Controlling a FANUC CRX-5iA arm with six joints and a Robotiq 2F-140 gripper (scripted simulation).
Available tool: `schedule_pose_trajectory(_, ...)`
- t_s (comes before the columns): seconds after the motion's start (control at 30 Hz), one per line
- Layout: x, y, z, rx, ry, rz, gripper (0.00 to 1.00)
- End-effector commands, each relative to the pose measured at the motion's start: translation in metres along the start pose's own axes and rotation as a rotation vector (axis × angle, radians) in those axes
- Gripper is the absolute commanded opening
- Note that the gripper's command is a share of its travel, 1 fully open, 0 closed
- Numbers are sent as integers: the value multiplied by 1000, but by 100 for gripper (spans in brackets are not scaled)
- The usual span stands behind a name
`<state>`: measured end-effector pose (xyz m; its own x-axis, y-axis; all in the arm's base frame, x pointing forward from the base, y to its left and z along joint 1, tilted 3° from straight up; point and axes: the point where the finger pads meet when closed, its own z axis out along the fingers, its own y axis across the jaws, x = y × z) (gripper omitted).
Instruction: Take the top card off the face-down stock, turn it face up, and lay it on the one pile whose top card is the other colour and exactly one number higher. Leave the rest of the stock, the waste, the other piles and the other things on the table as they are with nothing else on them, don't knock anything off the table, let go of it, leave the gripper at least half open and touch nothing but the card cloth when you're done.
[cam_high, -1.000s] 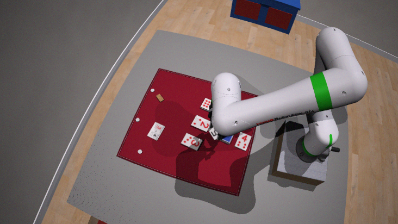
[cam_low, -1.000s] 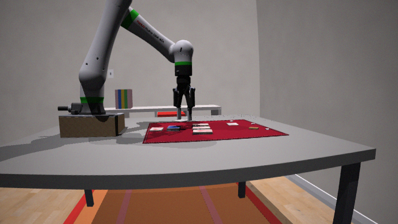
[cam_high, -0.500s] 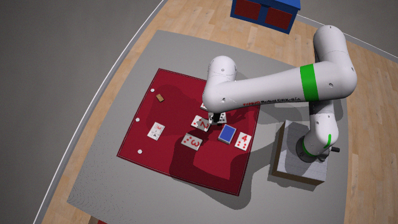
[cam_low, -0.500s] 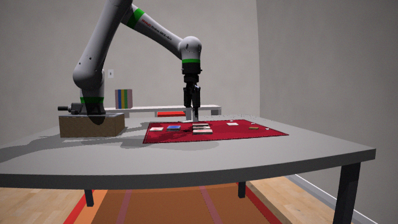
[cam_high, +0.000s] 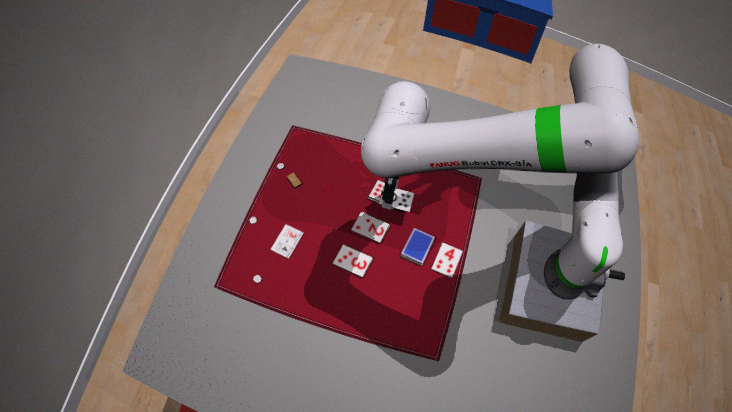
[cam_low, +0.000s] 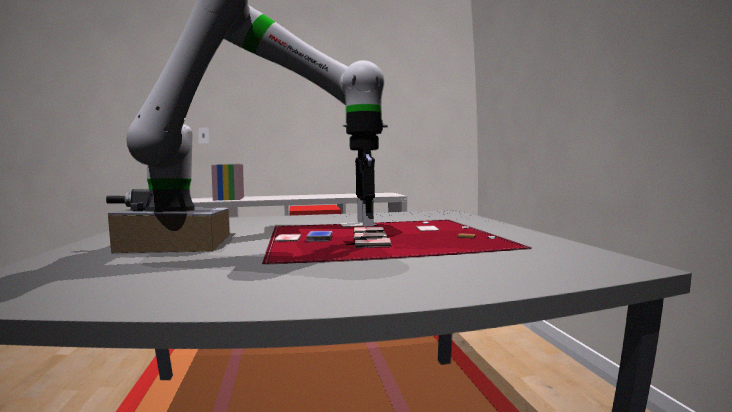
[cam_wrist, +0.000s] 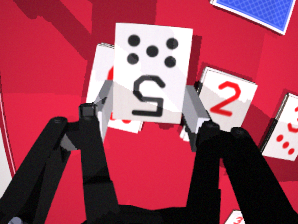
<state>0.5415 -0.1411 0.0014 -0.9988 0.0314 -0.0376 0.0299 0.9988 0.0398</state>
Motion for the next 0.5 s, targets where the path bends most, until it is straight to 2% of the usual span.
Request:
schedule_pose_trajectory(0.0, -4, -11, -1, 0, 0, 62, 41)
schedule_pose_trajectory(0.47, -11, -30, -1, 0, 0, 174, 41)
